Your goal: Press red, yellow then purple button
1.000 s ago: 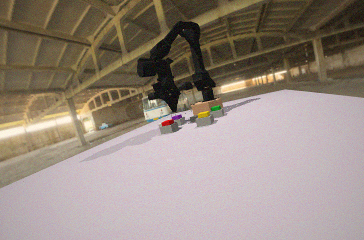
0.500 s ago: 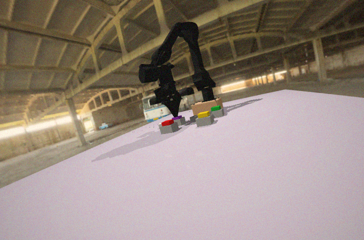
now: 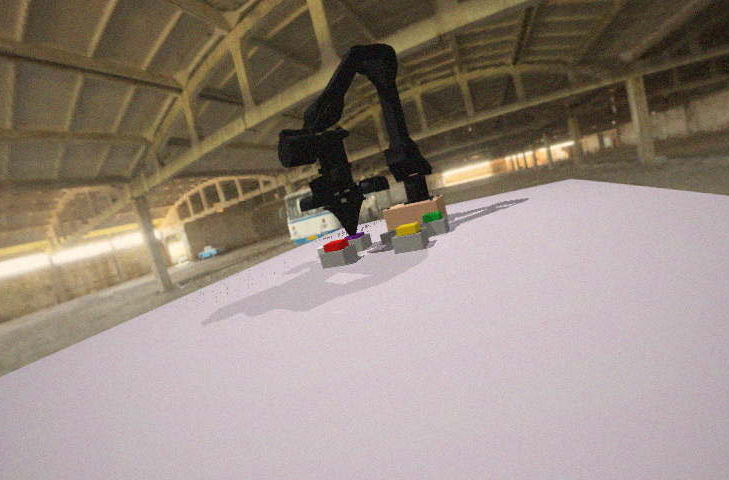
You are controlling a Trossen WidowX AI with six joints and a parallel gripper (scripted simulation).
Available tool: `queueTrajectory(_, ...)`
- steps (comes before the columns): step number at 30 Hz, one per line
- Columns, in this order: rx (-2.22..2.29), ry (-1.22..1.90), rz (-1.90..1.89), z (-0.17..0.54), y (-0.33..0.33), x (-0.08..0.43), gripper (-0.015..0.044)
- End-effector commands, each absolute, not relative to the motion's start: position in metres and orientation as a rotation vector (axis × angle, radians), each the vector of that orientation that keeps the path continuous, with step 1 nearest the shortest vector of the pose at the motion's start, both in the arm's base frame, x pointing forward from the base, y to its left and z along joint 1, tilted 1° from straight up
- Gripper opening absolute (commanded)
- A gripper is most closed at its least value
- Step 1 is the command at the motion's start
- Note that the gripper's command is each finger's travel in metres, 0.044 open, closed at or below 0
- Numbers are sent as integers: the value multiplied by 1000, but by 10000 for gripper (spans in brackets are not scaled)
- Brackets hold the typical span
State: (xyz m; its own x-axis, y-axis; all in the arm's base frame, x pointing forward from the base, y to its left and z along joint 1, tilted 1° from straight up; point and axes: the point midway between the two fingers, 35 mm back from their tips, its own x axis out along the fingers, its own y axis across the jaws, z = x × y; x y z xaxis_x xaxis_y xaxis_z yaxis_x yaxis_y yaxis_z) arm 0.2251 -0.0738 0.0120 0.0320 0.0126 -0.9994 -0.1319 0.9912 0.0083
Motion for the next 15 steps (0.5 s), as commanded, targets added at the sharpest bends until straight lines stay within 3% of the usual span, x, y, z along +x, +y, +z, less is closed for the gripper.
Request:
queueTrajectory(1,-94,1543,114,10,-73,223,20)
queueTrajectory(12,-94,1542,114,45,-74,222,20)
queueTrajectory(15,-93,1532,117,50,-58,233,99)
